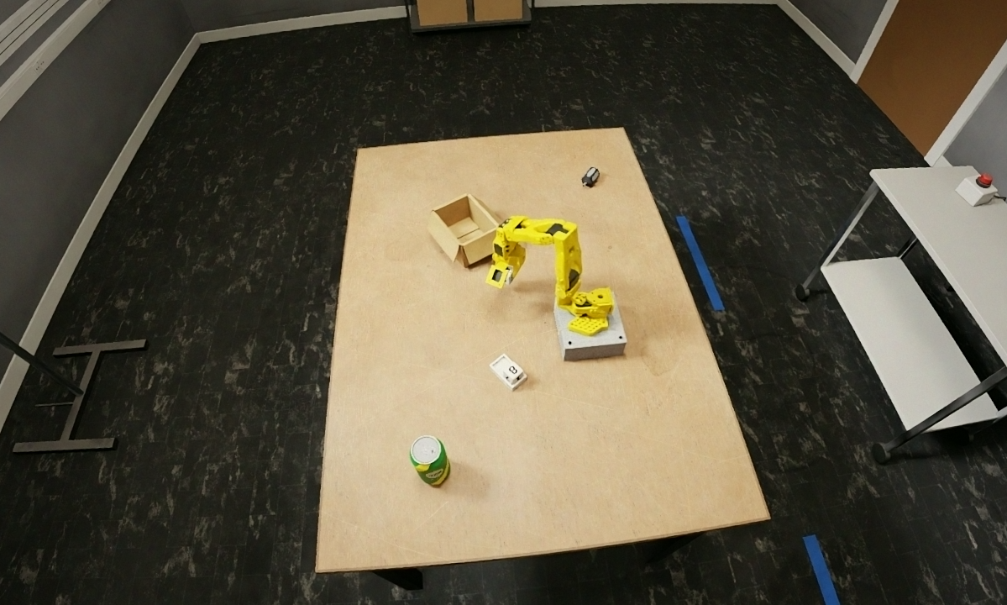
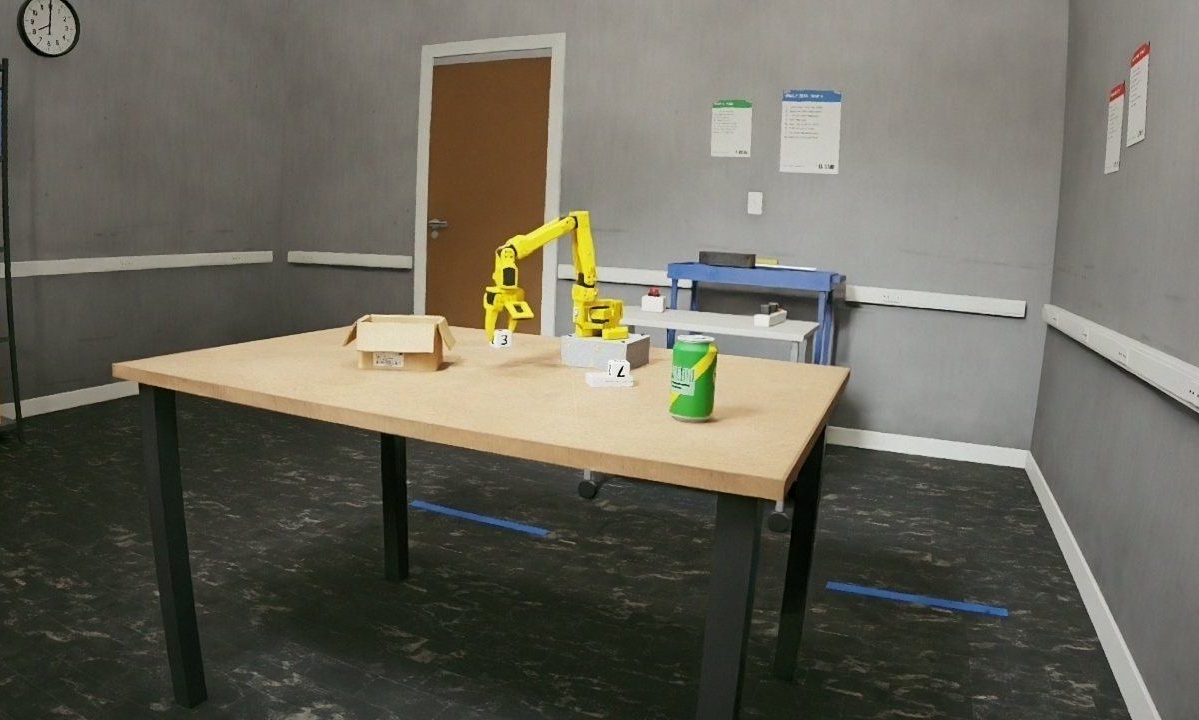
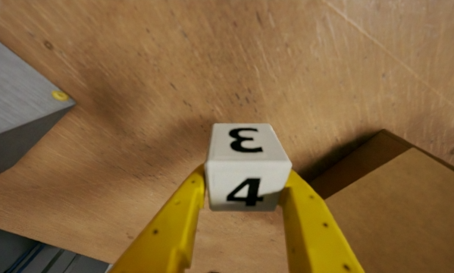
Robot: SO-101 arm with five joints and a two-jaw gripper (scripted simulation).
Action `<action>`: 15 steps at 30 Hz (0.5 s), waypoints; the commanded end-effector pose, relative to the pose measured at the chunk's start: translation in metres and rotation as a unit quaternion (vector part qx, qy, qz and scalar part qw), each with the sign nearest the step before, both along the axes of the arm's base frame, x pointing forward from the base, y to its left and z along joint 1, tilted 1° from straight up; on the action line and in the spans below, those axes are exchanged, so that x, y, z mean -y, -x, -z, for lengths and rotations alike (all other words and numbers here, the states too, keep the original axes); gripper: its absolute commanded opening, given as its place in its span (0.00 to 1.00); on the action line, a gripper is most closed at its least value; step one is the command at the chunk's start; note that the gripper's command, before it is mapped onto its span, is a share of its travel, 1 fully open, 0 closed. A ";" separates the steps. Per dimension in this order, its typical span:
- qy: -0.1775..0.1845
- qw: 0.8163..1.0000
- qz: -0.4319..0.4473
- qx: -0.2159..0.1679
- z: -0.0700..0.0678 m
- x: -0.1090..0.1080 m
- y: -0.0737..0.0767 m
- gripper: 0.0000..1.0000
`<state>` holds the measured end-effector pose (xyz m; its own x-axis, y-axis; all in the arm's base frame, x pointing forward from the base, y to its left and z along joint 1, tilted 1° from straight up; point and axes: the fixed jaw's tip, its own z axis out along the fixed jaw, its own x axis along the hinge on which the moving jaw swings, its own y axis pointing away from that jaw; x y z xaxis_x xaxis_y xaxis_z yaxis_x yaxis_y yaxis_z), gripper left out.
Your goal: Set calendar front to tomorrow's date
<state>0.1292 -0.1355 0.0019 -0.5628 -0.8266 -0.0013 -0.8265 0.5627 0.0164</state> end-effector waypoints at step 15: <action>0.003 0.996 0.091 0.004 0.003 0.027 0.023 0.00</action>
<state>0.1061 -0.1587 -0.0008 -0.6964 -0.7177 -0.0014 -0.7176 0.6963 0.0145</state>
